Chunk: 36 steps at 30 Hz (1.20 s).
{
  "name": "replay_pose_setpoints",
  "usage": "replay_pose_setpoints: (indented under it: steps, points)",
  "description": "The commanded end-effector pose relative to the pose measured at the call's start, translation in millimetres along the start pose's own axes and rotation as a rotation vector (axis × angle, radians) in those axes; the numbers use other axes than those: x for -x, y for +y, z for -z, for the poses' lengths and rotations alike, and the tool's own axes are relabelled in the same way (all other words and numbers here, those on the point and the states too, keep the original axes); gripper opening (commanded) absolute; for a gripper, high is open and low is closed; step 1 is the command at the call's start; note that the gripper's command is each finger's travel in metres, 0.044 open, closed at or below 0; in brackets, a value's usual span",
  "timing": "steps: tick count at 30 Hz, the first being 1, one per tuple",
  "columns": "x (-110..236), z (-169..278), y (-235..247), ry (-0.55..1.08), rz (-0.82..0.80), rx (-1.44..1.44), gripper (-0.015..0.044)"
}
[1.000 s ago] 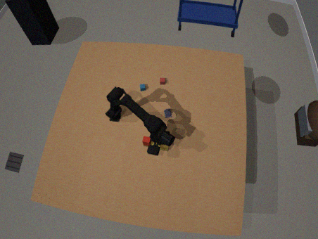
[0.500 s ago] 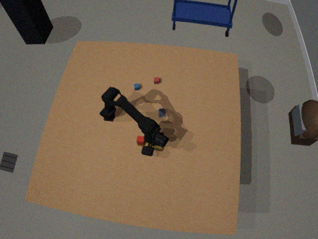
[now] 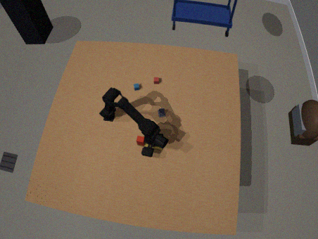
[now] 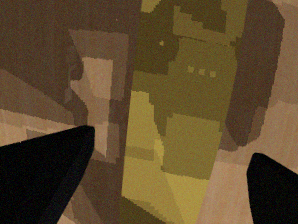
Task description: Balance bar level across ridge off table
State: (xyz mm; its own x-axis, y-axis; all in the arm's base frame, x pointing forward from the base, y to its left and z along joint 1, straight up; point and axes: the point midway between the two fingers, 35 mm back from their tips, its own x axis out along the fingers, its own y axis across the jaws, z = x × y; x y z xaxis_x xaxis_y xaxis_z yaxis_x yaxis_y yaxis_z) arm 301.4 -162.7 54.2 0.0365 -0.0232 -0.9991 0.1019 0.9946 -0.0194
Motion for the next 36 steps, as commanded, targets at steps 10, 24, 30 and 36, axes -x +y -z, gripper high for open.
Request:
replay_pose_setpoints:
  steps: [10, 24, 30, 36]
  points:
    - [-3.9, 1.6, 1.1, 0.008, -0.007, 0.004, 0.0315]
    - [-2.3, 1.2, 0.5, 0.006, -0.003, 0.000, 0.0124]
    - [1.3, 0.5, 0.2, 0.006, -0.003, 0.000, 0.0025]
    - [16.2, -2.1, -0.8, 0.006, -0.003, 0.001, 0.0000]
